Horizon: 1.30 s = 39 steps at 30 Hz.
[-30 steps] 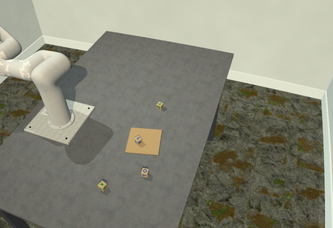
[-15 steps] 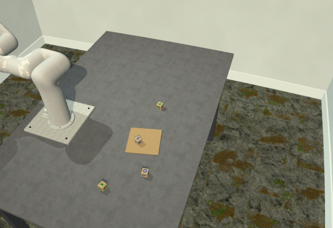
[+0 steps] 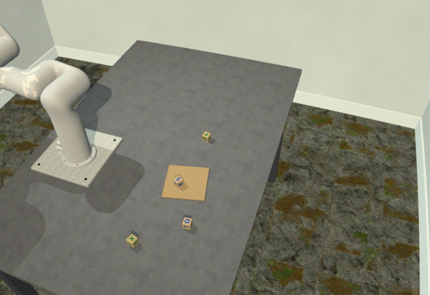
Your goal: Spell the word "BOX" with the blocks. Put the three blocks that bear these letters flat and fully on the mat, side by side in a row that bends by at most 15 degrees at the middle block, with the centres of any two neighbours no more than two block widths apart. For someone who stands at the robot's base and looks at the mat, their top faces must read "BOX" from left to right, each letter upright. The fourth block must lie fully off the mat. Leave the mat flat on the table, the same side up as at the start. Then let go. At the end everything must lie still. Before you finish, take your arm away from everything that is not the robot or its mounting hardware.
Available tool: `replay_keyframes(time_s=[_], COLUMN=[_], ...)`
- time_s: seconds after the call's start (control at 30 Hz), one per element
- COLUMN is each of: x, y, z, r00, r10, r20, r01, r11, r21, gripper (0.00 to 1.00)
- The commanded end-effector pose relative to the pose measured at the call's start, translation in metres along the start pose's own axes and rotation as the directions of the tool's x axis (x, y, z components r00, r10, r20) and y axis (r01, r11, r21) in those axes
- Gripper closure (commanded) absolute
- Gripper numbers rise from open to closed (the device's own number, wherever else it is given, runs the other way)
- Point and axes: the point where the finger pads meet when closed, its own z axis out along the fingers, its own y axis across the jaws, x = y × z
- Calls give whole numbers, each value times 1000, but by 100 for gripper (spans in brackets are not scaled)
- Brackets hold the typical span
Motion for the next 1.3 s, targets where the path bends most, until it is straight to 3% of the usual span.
replay_keyframes(time_s=[0.0, 0.03, 0.07, 0.53, 0.6, 0.63, 1.1, 1.17, 1.2, 1.27], x=[-43, -43, -65, -168, -168, -189, -285, -285, -305, -316], y=[28, 28, 42, 105, 105, 117, 169, 169, 178, 184], z=[1, 1, -4, -42, -42, -53, -118, -118, -135, -145], r00=[994, 994, 987, 916, 916, 894, 771, 771, 740, 723], r10=[55, 55, 88, 254, 254, 292, 470, 470, 509, 530], r20=[90, 90, 135, 311, 311, 340, 430, 430, 440, 443], r01=[-50, -50, -75, -166, -166, -180, -205, -205, -203, -200], r11=[997, 997, 993, 945, 945, 928, 822, 822, 792, 775], r21=[-60, -60, -95, -282, -282, -326, -531, -531, -575, -599], gripper=[0, 0, 0, 0, 0, 0, 0, 0, 0, 0])
